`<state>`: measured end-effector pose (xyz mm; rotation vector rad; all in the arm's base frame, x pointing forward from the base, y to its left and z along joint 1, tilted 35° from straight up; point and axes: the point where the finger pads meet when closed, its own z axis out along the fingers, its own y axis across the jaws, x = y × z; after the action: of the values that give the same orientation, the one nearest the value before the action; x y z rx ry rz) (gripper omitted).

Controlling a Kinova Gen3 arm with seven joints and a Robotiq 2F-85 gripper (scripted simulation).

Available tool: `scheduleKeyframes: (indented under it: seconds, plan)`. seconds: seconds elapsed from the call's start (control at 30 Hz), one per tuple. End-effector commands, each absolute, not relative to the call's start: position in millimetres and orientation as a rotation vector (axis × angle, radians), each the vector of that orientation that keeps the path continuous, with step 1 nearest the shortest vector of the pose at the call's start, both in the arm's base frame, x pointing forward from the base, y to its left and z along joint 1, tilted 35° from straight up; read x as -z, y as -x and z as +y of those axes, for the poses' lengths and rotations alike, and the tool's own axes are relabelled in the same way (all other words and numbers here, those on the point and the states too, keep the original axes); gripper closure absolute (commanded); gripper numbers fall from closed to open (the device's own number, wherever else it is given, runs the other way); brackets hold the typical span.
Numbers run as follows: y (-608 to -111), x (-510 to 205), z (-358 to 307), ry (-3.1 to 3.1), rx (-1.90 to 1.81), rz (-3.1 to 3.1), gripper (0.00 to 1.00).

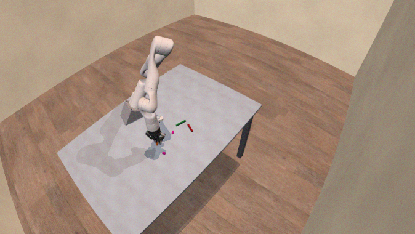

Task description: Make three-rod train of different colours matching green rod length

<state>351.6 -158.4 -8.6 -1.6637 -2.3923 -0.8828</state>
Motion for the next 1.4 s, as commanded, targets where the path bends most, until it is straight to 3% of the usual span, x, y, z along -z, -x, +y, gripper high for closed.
scheduleKeyframes:
  seconds: [0.0,1.37]
  plan:
    - [-351,22,-148,1.652,0.886,-2.377,0.95]
    - [-357,42,-134,1.652,0.886,-2.377,0.95]
